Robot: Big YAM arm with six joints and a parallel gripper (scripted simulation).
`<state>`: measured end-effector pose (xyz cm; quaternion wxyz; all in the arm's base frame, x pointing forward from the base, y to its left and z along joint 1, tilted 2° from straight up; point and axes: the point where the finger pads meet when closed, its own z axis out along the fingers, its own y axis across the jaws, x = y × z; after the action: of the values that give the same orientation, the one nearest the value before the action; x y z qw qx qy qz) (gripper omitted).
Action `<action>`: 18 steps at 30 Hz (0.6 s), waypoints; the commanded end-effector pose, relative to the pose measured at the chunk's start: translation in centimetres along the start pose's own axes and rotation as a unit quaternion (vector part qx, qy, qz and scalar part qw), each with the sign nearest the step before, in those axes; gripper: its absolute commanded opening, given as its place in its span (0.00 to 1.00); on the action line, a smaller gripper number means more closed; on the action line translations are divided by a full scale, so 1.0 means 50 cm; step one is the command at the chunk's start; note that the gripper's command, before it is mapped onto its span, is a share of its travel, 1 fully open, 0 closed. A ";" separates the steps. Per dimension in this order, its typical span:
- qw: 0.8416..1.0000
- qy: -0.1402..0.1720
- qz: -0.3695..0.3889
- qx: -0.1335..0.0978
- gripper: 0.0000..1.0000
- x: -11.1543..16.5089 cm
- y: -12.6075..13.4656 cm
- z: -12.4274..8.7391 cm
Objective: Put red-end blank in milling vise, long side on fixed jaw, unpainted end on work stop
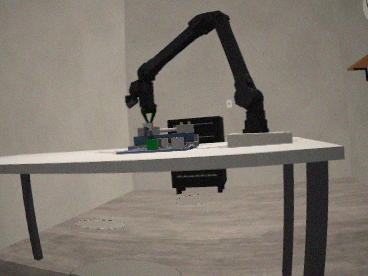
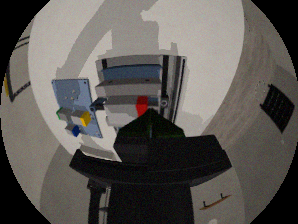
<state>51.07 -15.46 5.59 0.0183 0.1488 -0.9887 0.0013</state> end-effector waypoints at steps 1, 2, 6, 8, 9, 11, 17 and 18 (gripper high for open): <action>1.000 -0.016 -0.002 0.008 0.00 -0.020 0.011 -0.027; 1.000 -0.016 -0.003 0.008 0.00 -0.022 0.010 -0.028; 1.000 -0.021 -0.007 0.011 0.00 -0.039 -0.005 -0.034; 1.000 -0.020 -0.008 0.011 0.00 -0.042 -0.019 -0.031; 1.000 -0.018 -0.007 0.010 0.00 -0.038 -0.024 -0.027; 1.000 -0.015 -0.002 0.008 0.00 -0.028 -0.036 -0.027; 1.000 -0.016 -0.001 0.009 0.00 -0.028 -0.046 -0.030; 1.000 -0.016 -0.001 0.009 0.00 -0.028 -0.046 -0.030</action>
<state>51.56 -16.28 5.52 0.0158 0.1466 -0.9891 0.0022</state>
